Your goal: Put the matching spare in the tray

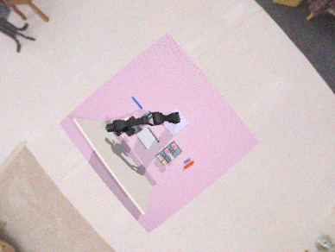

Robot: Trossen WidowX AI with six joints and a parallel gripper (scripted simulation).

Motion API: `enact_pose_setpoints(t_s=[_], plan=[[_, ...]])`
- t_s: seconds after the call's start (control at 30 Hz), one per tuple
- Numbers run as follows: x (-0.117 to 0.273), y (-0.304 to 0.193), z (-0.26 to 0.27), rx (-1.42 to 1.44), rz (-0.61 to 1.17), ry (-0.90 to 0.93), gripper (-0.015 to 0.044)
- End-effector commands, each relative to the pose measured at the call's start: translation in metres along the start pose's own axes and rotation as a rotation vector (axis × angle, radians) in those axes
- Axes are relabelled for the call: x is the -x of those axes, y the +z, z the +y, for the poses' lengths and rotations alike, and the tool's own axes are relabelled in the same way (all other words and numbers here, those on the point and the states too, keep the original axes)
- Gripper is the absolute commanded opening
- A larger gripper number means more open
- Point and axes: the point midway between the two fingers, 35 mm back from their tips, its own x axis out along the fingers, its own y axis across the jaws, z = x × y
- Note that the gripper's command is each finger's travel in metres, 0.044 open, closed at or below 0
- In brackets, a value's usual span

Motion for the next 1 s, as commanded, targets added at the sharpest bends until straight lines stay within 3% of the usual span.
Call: enact_pose_setpoints(t_s=[0.0,0.97], plan=[[-0.005,0.0,0.001,0.004,0.0,0.007,0.0],[-0.025,0.001,0.003,0.004,-0.002,0.012,0.0]])
